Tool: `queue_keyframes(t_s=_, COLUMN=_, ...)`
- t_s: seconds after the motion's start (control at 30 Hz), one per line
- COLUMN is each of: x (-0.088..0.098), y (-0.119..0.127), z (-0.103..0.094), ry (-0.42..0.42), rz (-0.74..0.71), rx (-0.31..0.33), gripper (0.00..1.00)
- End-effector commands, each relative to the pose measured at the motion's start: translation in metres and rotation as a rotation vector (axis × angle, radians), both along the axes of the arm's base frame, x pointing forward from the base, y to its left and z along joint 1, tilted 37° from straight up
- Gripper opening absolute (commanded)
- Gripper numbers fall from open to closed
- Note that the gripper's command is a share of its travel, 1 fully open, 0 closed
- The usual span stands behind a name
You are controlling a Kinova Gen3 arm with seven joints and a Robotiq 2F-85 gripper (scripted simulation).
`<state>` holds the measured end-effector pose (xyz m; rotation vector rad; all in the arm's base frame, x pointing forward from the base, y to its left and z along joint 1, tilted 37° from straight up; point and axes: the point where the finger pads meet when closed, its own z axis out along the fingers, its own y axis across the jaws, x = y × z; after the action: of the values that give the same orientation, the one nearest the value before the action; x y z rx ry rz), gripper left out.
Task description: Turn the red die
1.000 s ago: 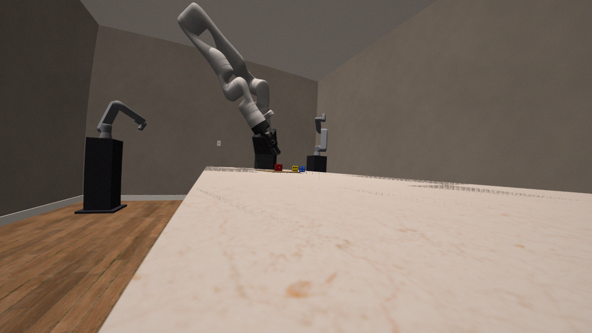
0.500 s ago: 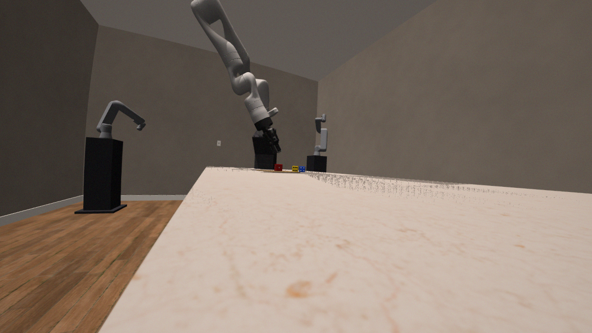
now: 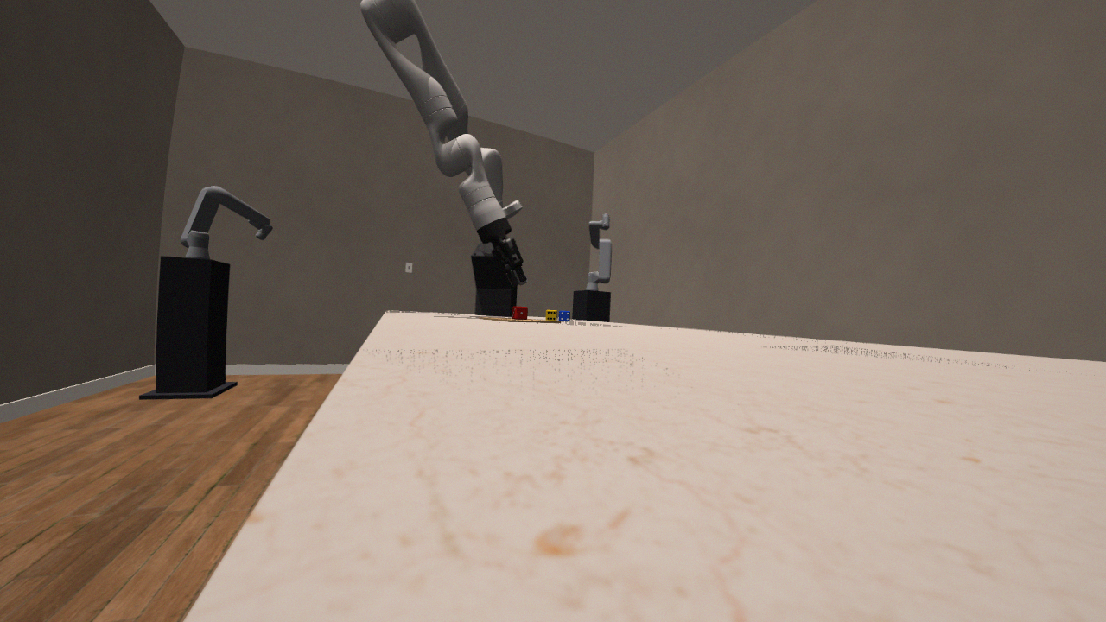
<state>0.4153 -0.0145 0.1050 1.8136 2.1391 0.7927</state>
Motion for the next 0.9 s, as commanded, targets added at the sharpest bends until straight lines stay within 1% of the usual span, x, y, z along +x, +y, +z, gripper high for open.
queue_keyframes(t_s=0.0, x=-0.0005, y=0.002, z=-0.0004, ry=0.004, rz=-0.01, rx=-0.004, gripper=0.67)
queue_keyframes(t_s=0.3, x=-0.0019, y=0.0048, z=-0.0047, ry=0.014, rz=-0.021, rx=-0.026, gripper=0.67)
queue_keyframes(t_s=0.73, x=-0.0037, y=0.0079, z=-0.0103, ry=0.023, rz=-0.064, rx=-0.099, gripper=0.67)
queue_keyframes(t_s=0.8, x=-0.0037, y=0.0079, z=-0.0103, ry=0.023, rz=-0.064, rx=-0.099, gripper=0.67)
queue_keyframes(t_s=0.87, x=-0.0036, y=0.0078, z=-0.0101, ry=0.021, rz=-0.072, rx=-0.112, gripper=0.67)
